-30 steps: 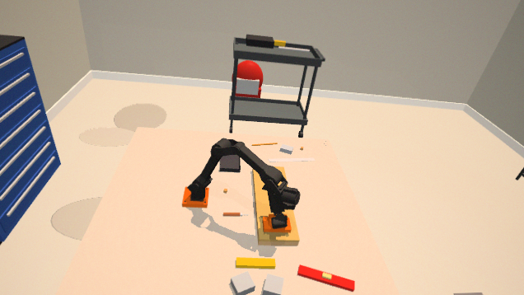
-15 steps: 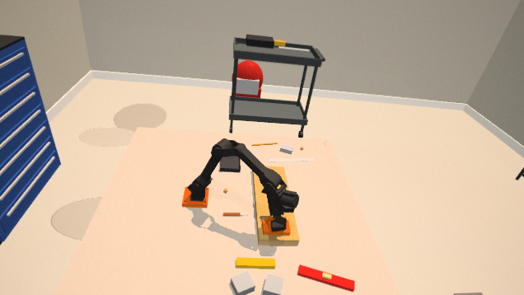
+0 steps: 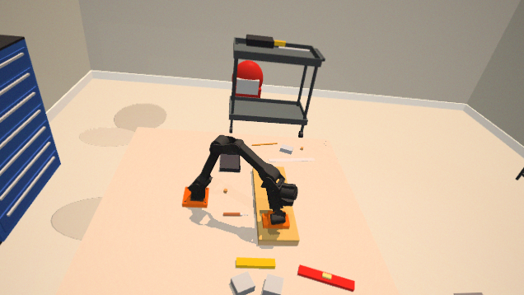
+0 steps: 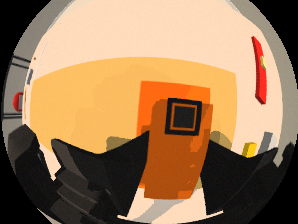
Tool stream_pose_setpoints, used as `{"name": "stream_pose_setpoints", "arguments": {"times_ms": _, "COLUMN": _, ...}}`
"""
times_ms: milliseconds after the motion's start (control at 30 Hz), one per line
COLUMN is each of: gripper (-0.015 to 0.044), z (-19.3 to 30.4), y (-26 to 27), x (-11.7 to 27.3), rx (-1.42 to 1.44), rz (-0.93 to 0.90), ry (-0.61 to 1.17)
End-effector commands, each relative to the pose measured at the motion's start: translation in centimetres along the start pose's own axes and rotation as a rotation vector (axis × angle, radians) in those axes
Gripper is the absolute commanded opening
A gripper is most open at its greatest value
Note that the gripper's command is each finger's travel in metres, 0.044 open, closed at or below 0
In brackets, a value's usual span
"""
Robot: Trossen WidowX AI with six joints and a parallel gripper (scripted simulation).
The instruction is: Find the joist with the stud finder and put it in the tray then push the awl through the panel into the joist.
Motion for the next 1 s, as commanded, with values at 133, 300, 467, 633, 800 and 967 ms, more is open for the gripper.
{"name": "stream_pose_setpoints", "arguments": {"times_ms": 133, "gripper": 0.0000, "z": -0.3, "y": 3.0, "x": 0.0, "rx": 0.000, "rz": -0.007, "ry": 0.001}}
{"name": "stream_pose_setpoints", "arguments": {"times_ms": 300, "gripper": 0.0000, "z": -0.5, "y": 4.7, "x": 0.0, "rx": -0.001, "rz": -0.008, "ry": 0.000}}
{"name": "stream_pose_setpoints", "arguments": {"times_ms": 467, "gripper": 0.0000, "z": -0.7, "y": 6.4, "x": 0.0, "rx": -0.001, "rz": -0.010, "ry": 0.000}}
{"name": "stream_pose_setpoints", "arguments": {"times_ms": 633, "gripper": 0.0000, "z": -0.9, "y": 8.2, "x": 0.0, "rx": -0.001, "rz": -0.011, "ry": 0.000}}
{"name": "stream_pose_setpoints", "arguments": {"times_ms": 800, "gripper": 0.0000, "z": -1.1, "y": 9.9, "x": 0.0, "rx": -0.002, "rz": -0.013, "ry": 0.000}}
{"name": "stream_pose_setpoints", "arguments": {"times_ms": 967, "gripper": 0.0000, "z": -1.4, "y": 11.6, "x": 0.0, "rx": -0.002, "rz": -0.014, "ry": -0.001}}
Point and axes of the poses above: the point midway between the two fingers, 35 mm back from their tips, its own x axis back along the fingers, its own y axis across the jaws, z = x × y, the point moved 5 cm from there along x, back along the fingers, and after that the axes turned 7 degrees about x, right-handed, at the moved point
